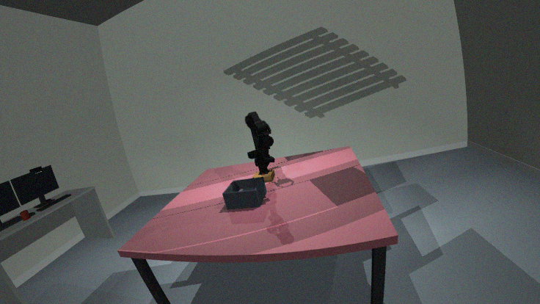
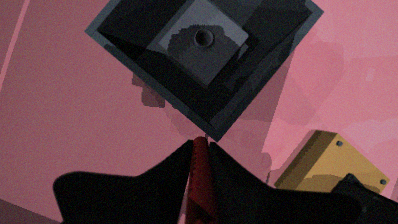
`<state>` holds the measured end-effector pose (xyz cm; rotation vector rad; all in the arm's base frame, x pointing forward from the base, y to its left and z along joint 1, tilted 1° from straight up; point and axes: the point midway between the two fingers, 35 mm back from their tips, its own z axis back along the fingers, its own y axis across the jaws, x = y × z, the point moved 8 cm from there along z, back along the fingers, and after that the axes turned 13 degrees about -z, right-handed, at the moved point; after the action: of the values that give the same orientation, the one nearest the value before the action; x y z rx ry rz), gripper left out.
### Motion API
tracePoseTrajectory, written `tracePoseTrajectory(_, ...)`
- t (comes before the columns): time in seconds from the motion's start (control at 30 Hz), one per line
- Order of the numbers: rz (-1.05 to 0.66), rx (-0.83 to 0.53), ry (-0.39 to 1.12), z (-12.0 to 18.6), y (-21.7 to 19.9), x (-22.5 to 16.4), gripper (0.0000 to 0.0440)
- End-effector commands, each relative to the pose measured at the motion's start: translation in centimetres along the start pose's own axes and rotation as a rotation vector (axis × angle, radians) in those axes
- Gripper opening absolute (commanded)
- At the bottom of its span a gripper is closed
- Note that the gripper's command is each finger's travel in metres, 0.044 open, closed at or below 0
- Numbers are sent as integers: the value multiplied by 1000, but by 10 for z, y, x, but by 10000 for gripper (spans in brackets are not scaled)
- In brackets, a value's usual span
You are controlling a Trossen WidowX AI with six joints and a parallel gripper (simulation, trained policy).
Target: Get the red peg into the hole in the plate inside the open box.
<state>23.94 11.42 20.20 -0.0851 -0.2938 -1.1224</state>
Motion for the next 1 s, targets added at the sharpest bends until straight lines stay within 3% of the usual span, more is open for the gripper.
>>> tracePoseTrajectory(0.0, -29, 3, -17, -3, 7, 14, 0)
tracePoseTrajectory(0.47, -77, 4, -48, -34, 25, 75, 0)
tracePoseTrajectory(0.97, 18, -6, 16, -78, 31, 112, 0)
